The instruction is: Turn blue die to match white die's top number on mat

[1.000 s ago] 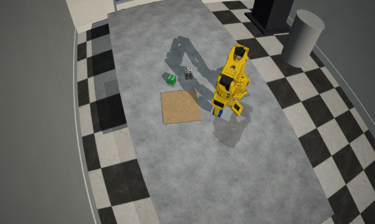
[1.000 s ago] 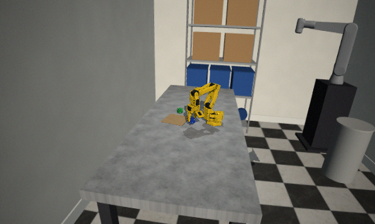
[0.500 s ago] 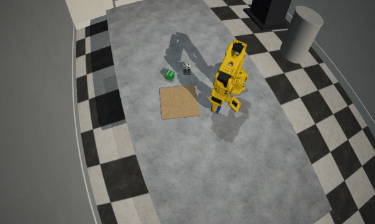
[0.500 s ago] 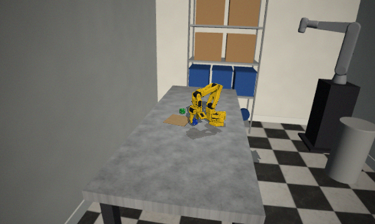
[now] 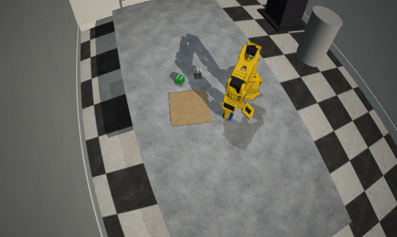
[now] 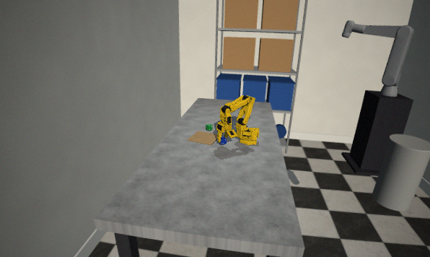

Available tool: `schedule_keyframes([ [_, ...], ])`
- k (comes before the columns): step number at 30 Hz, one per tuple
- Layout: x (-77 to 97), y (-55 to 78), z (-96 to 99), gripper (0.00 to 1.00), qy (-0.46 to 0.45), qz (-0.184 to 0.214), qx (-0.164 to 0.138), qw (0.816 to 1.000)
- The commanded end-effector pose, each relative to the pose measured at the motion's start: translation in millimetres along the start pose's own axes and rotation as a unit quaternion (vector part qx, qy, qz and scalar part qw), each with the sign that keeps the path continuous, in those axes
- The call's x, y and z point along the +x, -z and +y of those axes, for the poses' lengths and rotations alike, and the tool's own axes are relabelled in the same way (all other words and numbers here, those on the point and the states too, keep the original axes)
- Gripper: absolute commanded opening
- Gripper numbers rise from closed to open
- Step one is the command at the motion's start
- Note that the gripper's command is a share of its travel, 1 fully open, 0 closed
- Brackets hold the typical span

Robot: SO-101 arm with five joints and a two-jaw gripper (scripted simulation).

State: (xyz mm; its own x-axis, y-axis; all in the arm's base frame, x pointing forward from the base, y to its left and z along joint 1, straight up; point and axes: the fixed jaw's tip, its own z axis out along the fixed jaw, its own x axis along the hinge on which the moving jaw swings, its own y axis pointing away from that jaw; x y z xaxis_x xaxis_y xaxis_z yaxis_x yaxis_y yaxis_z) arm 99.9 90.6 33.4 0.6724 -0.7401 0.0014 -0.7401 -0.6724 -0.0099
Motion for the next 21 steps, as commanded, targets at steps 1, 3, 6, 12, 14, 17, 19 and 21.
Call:
schedule_keyframes([
  [1, -0.8, 6.3, -10.3, 0.00, 0.005, -0.001, 0.035, 0.999],
  [3, -0.8, 6.3, -10.3, 0.00, 0.005, -0.001, 0.035, 0.999],
  [6, -0.8, 6.0, -10.3, 0.00, 0.005, -0.001, 0.035, 0.999],
  [12, -0.9, 2.2, -10.6, 0.00, 0.005, -0.001, 0.035, 0.999],
  [14, -0.9, 1.0, -10.6, 0.00, 0.005, -0.001, 0.035, 0.999],
  [17, -0.9, 0.3, -10.7, 0.00, 0.005, -0.001, 0.035, 0.999],
  [19, -0.9, 0.2, -10.7, 0.00, 0.005, -0.001, 0.035, 0.999],
  [21, -0.9, 0.2, -10.7, 0.00, 0.005, -0.001, 0.035, 0.999],
])
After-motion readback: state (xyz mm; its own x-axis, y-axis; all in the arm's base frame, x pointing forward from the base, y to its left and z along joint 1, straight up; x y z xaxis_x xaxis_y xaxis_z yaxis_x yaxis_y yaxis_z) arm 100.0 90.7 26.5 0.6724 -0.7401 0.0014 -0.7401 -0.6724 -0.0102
